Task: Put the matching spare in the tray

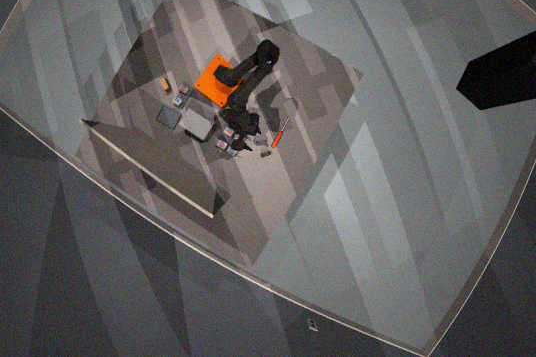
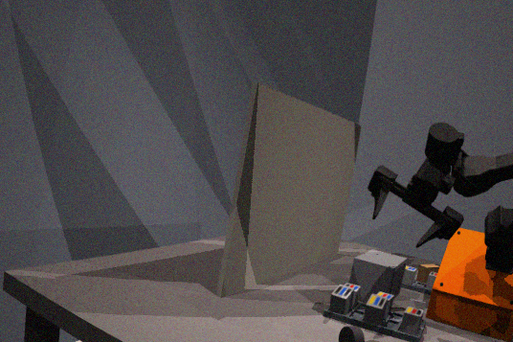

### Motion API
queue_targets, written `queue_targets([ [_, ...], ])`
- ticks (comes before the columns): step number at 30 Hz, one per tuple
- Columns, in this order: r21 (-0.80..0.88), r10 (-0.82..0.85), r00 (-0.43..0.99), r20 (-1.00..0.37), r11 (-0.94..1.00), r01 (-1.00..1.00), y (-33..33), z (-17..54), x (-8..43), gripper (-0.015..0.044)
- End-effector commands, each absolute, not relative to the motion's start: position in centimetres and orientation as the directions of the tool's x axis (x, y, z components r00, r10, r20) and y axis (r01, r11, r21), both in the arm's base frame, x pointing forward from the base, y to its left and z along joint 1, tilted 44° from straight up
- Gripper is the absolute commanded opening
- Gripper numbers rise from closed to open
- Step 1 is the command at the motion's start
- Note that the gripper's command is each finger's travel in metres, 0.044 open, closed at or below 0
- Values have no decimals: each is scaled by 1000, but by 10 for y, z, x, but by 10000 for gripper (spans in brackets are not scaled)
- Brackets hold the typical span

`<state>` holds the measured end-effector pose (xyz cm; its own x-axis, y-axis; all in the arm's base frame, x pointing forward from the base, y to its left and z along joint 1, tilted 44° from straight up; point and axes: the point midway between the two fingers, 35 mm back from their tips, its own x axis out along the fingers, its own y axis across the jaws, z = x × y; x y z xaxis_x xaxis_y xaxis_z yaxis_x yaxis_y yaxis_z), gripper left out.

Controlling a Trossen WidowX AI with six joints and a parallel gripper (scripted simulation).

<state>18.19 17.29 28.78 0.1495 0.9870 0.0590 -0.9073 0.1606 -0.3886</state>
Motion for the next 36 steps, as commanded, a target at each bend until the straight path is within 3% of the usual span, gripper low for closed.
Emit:
queue_targets([
  [1, -171, 937, 346, -51, 333, -927, 155, 275, 256, 440],
  [9, 32, 843, 494, -212, 511, -859, 119, 243, 323, 440],
  [17, 295, 752, 499, -431, 640, -709, 75, 197, 368, 440],
  [26, 498, 684, 387, -619, 722, -480, 28, 148, 386, 440],
  [36, 648, 669, 147, -729, 743, -165, -22, 101, 376, 440],
])
